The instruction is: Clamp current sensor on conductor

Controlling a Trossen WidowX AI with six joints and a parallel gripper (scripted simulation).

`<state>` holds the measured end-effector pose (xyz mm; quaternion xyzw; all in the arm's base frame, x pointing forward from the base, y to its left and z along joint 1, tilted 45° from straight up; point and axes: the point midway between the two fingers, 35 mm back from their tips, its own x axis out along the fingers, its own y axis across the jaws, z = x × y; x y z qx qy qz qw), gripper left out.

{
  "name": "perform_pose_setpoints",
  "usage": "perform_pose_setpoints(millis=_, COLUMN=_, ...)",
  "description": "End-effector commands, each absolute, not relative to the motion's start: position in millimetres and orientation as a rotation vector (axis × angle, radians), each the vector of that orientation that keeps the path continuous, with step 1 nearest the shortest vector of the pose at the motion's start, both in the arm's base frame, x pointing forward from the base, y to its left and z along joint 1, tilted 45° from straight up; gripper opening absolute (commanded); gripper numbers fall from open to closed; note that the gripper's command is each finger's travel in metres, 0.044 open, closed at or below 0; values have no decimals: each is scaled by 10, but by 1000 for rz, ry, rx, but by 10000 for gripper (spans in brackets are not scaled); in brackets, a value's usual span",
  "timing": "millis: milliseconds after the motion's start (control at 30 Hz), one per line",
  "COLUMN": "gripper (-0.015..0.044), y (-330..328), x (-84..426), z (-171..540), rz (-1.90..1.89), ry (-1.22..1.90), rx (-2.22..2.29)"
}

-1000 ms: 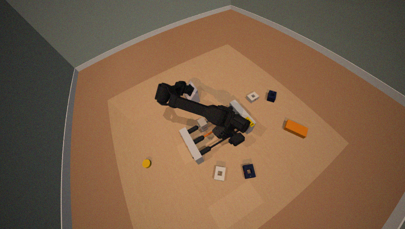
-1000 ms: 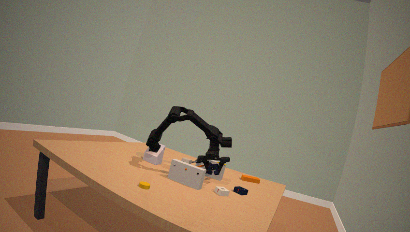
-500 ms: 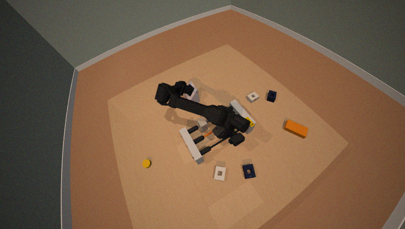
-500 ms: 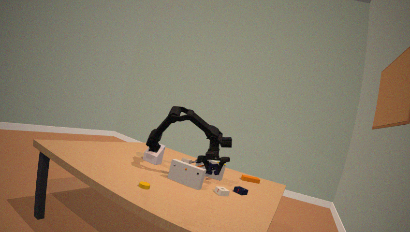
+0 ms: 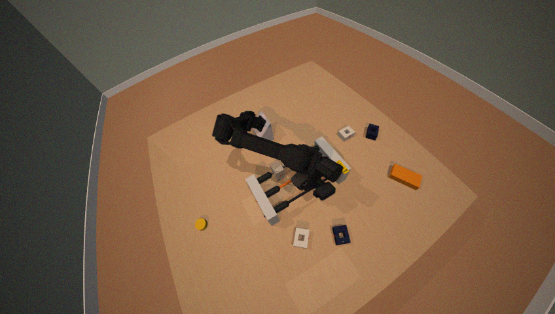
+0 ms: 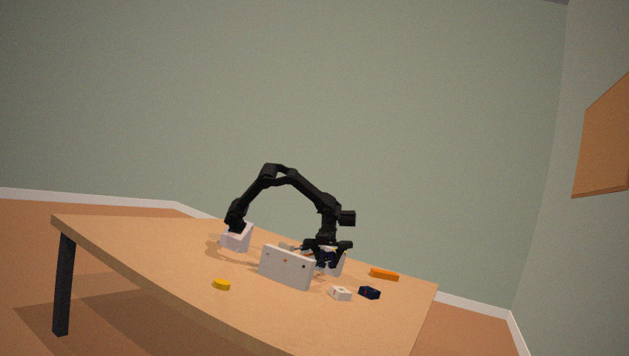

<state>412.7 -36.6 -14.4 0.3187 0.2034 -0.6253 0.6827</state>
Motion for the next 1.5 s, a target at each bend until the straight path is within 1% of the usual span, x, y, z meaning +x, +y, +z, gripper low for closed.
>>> perform_pose_setpoints(millis=0, gripper=367, y=-366, x=4128, z=-143, rz=-1402, ry=455, rx=715)
perform_pose_setpoints(millis=100, gripper=440, y=-343, x=4134, z=-139, rz=-1417, ry=467, rx=715)
perform_pose_setpoints(millis=333, gripper=440, y=-137, x=4114, z=-32, rz=-1580, ry=557, rx=695)
perform_pose_setpoints(millis=1200, gripper=440, y=-356, x=4101, z=-258, rz=-1610, ry=570, rx=688)
perform_pose_setpoints(millis=1467, gripper=387, y=-344, x=4095, z=-248, rz=-1595, ry=564, rx=689)
